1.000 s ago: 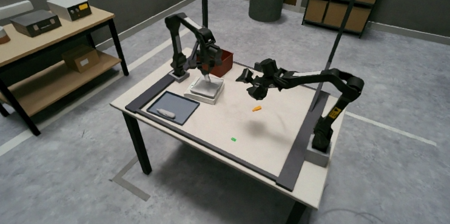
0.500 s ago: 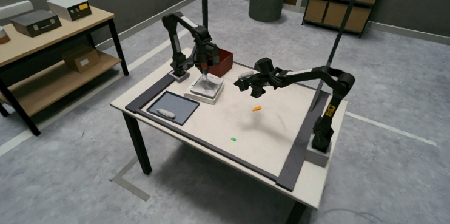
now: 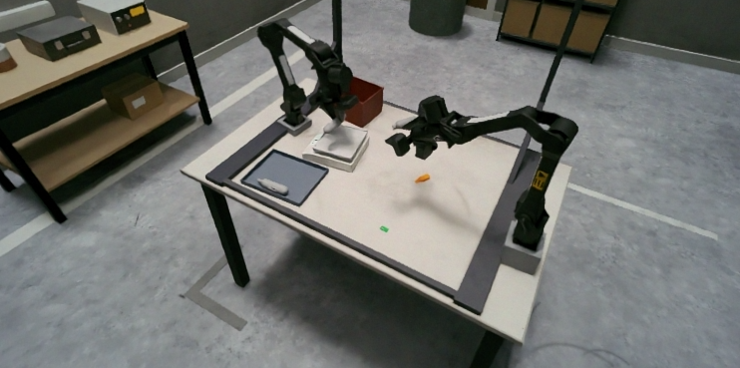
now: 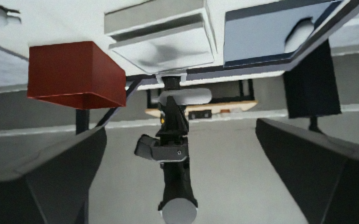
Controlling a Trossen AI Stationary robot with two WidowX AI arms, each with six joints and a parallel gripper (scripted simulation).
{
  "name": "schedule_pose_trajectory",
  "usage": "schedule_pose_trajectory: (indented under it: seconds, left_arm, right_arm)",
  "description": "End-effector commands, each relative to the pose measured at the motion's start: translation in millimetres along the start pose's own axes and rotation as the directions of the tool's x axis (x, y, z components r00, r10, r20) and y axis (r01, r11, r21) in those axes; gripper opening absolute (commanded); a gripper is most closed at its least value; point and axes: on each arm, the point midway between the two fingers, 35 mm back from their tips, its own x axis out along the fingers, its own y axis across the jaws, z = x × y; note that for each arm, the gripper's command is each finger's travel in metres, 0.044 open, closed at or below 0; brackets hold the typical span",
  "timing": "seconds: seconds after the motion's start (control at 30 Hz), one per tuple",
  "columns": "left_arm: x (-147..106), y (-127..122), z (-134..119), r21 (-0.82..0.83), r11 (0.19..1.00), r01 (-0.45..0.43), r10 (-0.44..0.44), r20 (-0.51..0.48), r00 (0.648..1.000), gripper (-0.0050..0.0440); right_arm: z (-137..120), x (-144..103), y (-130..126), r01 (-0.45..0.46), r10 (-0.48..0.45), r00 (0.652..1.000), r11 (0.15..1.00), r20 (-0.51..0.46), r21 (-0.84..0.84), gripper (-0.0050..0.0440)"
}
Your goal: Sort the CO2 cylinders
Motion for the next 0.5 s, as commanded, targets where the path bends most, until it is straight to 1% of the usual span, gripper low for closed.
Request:
schedule_pose_trajectory:
  seconds: [0.0, 0.17, 0.2, 0.23, 0.3, 0.4, 0.47]
  left_arm:
    - [-3.3, 0.9, -13.8, -0.008, 1.000, -0.003, 0.003, -0.034, 0.999, 0.0440]
    - [-4.6, 0.4, -12.2, -0.004, 1.000, -0.001, 0.001, -0.032, 0.999, 0.0440]
    - [-4.6, 0.4, -12.2, -0.004, 1.000, -0.001, 0.001, -0.032, 0.999, 0.0440]
    - [-4.6, 0.4, -12.2, -0.004, 1.000, -0.001, 0.001, -0.032, 0.999, 0.0440]
    - [-4.6, 0.4, -12.2, -0.004, 1.000, -0.001, 0.001, -0.032, 0.999, 0.0440]
    - [-4.6, 0.4, -12.2, -0.004, 1.000, -0.001, 0.001, -0.032, 0.999, 0.0440]
    - [-4.6, 0.4, -12.2, -0.004, 1.000, -0.001, 0.001, -0.032, 0.999, 0.0440]
  right_arm:
    - [-0.1, -6.5, -4.1, 0.057, -0.055, 0.998, 0.996, -0.029, 0.066, -0.0050]
    - [-0.2, -9.5, -7.2, 0.080, -0.077, 0.996, 0.992, -0.035, 0.095, -0.0050]
    - [-0.2, -7.7, -7.4, 0.072, -0.069, 0.997, 0.993, -0.035, 0.095, -0.0050]
    - [-0.7, -10.5, -11.4, 0.084, -0.081, 0.996, 0.992, -0.036, 0.096, -0.0050]
    - [-1.7, -7.3, -16.7, 0.077, -0.074, 0.997, 0.992, -0.036, 0.097, -0.0050]
    - [-3.2, -2.9, -32.8, 0.078, -0.075, 0.997, 0.992, -0.035, 0.096, -0.0050]
    - [-5.0, 1.6, -49.2, 0.079, -0.076, 0.996, 0.992, -0.035, 0.094, -0.0050]
